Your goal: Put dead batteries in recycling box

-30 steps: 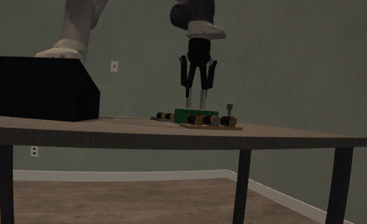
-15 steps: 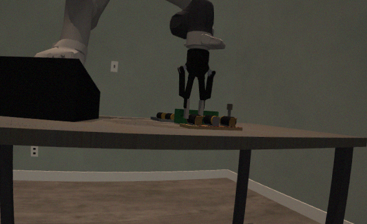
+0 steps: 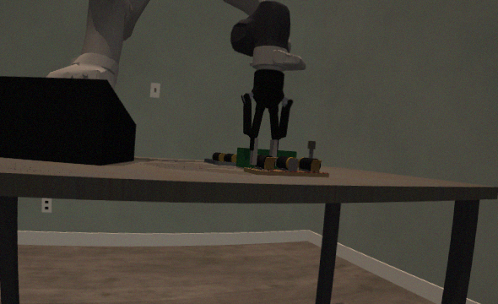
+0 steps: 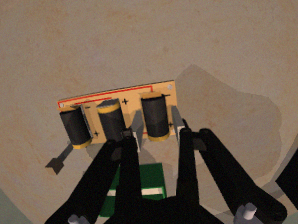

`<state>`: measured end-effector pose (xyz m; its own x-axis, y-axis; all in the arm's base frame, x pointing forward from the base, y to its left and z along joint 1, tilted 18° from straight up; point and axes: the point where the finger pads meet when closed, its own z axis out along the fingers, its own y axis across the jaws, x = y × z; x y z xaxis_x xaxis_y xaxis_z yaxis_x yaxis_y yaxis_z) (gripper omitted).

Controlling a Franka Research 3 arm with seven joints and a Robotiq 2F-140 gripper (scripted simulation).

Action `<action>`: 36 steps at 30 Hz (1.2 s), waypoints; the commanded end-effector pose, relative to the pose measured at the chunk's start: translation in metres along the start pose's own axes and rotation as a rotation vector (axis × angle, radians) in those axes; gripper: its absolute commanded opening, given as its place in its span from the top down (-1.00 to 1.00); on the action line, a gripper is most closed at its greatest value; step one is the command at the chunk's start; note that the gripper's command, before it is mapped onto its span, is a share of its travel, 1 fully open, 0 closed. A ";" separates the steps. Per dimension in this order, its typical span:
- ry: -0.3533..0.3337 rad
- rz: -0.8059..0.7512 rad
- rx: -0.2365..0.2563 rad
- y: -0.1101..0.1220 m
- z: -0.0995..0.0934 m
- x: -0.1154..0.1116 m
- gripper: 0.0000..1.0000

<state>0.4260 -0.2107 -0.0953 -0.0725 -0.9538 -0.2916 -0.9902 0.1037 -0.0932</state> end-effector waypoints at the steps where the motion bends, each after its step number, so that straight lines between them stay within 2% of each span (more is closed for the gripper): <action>1: 0.004 -0.008 0.004 -0.002 0.000 0.002 0.41; 4: 0.004 -0.008 0.004 -0.002 0.000 0.002 0.41; 5: 0.004 -0.008 0.004 -0.002 0.000 0.002 0.68; 36: 0.004 -0.008 0.004 -0.002 0.000 0.002 0.68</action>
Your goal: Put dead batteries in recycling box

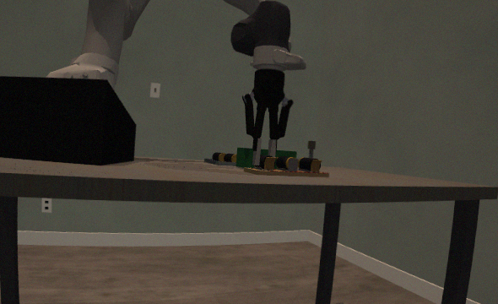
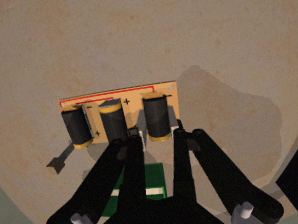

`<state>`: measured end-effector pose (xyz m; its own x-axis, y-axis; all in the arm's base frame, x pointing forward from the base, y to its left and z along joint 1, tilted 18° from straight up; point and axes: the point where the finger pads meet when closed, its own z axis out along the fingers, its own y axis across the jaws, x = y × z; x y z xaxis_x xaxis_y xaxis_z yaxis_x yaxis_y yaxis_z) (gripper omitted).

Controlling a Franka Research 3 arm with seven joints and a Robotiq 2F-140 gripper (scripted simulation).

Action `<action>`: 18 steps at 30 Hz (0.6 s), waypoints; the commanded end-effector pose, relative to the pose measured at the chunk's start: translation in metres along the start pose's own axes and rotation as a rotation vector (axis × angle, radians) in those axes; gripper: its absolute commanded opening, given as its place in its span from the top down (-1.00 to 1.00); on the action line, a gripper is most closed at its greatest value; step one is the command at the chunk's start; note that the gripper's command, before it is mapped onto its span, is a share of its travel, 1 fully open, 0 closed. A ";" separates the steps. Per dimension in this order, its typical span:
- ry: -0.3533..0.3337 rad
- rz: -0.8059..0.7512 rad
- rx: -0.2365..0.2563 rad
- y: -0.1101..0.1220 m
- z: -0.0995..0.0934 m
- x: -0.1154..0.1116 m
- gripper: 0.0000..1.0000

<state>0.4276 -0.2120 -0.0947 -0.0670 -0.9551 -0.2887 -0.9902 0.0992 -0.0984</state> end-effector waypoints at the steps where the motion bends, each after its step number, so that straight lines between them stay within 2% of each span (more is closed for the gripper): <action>1: 0.001 -0.002 0.000 0.000 0.000 0.001 0.68; 4: 0.001 -0.002 0.000 0.000 -0.006 0.001 0.68; 12: 0.001 -0.002 0.000 0.000 -0.040 0.001 0.68; 18: 0.001 -0.002 0.000 0.000 -0.044 0.001 0.68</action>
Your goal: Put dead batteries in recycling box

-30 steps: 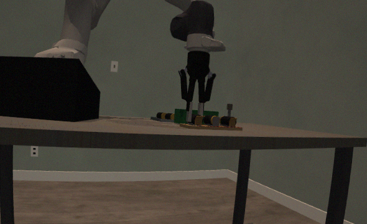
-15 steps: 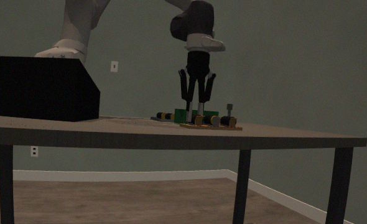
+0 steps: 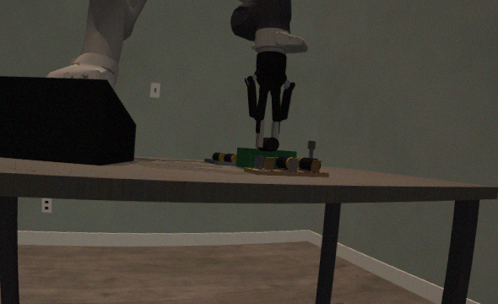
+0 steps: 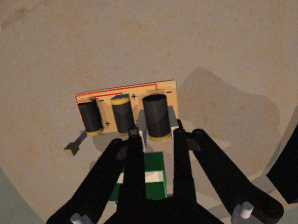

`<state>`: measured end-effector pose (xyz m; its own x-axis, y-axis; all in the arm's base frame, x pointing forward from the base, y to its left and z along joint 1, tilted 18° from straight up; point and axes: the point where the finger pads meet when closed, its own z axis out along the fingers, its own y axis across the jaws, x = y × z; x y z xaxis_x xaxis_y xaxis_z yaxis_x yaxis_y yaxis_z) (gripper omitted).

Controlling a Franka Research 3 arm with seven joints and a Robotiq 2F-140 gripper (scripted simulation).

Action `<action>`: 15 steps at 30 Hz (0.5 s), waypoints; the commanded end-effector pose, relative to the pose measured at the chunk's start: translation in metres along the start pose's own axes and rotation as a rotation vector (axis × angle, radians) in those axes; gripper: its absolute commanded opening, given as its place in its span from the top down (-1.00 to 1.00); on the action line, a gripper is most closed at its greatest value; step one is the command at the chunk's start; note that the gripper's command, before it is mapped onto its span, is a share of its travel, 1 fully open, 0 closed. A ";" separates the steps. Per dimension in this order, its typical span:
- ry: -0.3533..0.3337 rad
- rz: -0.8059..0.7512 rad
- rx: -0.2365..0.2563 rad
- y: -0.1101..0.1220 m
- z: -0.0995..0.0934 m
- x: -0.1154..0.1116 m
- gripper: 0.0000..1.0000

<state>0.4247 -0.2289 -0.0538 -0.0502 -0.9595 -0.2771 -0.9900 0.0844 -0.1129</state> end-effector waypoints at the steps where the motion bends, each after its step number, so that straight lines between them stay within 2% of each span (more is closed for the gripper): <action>1: -0.009 0.016 -0.009 0.003 0.000 -0.004 0.68; 5: -0.009 0.016 -0.009 0.003 -0.005 -0.004 0.68; 10: -0.009 0.016 -0.009 0.002 -0.058 -0.003 0.68; 15: -0.009 0.016 -0.009 0.002 -0.063 -0.003 0.68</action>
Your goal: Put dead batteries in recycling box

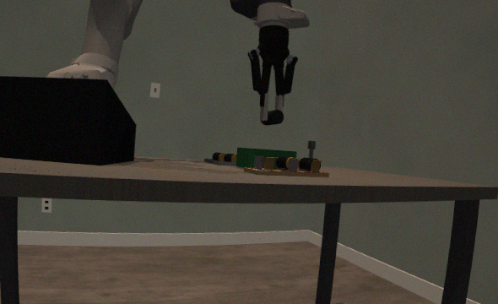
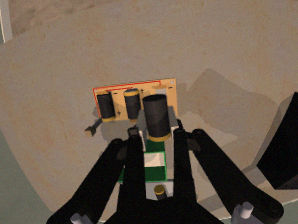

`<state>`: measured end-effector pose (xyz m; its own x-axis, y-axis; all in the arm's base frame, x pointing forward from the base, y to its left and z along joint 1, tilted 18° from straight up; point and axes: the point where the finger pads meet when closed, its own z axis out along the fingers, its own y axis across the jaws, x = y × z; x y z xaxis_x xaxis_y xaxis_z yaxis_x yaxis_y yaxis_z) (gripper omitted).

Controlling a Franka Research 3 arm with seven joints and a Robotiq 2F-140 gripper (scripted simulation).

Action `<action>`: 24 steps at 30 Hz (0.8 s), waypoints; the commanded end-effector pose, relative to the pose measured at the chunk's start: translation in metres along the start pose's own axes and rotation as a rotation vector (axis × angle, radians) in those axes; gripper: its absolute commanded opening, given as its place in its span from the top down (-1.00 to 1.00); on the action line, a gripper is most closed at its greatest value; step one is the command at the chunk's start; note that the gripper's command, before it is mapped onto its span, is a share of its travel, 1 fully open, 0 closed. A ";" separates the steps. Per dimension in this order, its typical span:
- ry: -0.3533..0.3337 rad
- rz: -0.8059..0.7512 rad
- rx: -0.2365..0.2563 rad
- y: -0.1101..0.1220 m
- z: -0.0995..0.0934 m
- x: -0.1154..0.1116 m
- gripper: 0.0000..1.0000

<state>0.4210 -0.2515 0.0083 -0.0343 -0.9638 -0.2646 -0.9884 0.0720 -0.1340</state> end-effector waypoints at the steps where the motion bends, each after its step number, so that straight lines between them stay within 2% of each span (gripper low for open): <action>1: -0.020 0.034 -0.026 0.008 0.002 -0.008 0.68; 24: -0.019 0.068 -0.027 0.007 0.002 -0.009 0.68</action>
<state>0.4155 -0.2426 0.0076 -0.0869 -0.9535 -0.2887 -0.9883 0.1191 -0.0958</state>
